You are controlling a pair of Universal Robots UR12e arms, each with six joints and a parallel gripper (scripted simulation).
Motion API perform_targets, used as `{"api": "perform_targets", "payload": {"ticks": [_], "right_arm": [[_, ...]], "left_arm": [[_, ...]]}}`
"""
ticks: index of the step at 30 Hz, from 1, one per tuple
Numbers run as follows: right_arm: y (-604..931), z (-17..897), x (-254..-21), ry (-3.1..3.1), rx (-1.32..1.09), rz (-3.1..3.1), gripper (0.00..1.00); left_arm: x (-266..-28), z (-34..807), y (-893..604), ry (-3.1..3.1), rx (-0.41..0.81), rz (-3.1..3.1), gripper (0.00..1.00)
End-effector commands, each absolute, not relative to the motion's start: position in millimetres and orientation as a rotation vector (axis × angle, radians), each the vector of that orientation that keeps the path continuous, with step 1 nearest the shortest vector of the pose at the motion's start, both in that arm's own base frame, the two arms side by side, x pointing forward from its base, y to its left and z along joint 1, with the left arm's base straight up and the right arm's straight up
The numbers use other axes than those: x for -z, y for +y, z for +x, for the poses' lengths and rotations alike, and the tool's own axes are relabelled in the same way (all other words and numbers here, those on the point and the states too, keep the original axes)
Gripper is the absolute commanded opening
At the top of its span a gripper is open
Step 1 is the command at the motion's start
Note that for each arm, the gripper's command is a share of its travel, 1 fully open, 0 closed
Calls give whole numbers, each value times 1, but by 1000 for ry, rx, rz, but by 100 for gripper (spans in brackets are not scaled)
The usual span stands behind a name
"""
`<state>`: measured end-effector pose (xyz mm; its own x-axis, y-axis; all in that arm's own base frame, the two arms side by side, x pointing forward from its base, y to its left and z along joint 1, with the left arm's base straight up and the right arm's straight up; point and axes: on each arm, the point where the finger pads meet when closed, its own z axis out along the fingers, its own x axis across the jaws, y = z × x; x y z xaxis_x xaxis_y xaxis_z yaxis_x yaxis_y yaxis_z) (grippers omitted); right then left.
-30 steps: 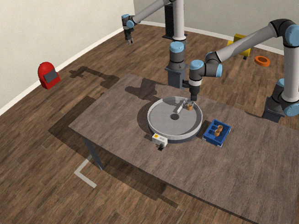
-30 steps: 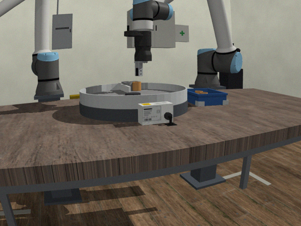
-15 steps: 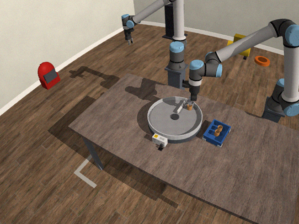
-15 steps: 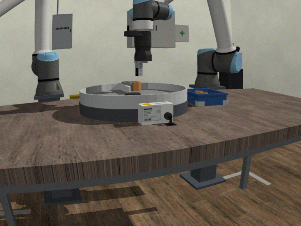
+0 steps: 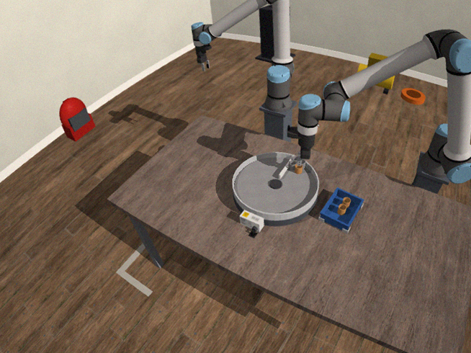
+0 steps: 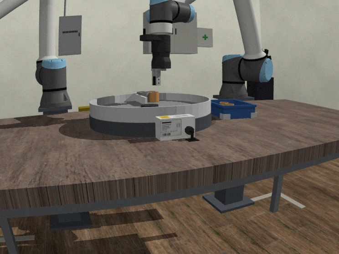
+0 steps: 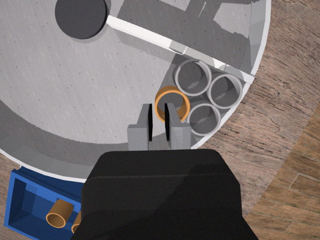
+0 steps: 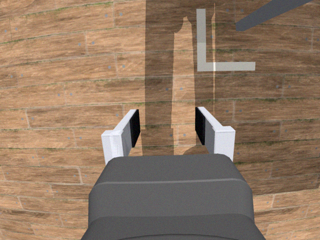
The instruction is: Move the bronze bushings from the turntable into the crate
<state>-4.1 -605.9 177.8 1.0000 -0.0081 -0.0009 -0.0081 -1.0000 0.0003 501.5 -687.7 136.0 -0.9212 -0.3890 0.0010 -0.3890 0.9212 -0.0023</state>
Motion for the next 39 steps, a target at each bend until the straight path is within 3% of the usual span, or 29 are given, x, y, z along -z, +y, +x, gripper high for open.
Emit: {"api": "perform_targets", "payload": {"ticks": [1,24,30,39], "right_arm": [[-604,-5,-177,-13,0,3141,100],[-604,-5,-177,-13,0,3141,100],[-604,-5,-177,-13,0,3141,100],[-604,-5,-177,-13,0,3141,100]], "left_arm": [[-138,501,-688,-3080,-8,624,36],[-137,501,-688,-3080,-8,624,36],[-113,501,-687,-3079,-1,624,36],[-111,501,-687,-3079,-2,624,36]]}}
